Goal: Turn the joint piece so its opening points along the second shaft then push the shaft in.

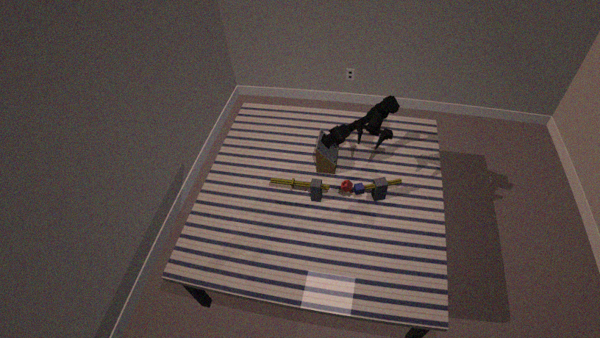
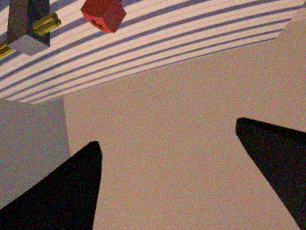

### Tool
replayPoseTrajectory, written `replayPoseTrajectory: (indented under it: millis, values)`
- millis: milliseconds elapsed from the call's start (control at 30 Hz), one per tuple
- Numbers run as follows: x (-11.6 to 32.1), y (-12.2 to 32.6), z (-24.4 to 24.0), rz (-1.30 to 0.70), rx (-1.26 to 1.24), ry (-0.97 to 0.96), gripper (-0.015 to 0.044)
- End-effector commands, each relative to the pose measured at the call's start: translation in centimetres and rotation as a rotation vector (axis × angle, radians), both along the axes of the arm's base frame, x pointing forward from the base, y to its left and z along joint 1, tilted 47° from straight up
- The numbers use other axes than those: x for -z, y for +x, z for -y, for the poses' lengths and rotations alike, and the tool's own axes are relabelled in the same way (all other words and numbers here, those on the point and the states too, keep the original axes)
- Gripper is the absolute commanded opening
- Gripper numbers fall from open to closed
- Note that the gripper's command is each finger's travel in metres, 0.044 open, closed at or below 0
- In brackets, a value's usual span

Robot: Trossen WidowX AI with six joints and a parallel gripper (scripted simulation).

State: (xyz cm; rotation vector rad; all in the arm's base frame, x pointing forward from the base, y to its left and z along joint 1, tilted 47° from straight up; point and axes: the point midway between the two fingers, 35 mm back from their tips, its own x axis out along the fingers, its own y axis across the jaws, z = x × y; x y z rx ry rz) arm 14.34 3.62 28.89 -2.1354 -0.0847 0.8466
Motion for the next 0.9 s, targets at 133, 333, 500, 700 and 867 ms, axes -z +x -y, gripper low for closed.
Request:
replayPoseTrajectory:
  millis: [133, 333, 500, 700, 867]
  values:
    - [0.1, 0.2, 0.1, -0.015, 0.009, 0.017, 0.044]
    - [0.6, 1.4, 0.7, -0.12, 0.077, 0.134, 0.044]
    - [1.4, 2.6, 1.3, -0.226, 0.147, 0.23, 0.044]
    - [2.3, 3.7, 1.7, -0.346, 0.21, 0.32, 0.044]
    - [3.1, 4.6, 2.0, -0.443, 0.261, 0.376, 0.044]
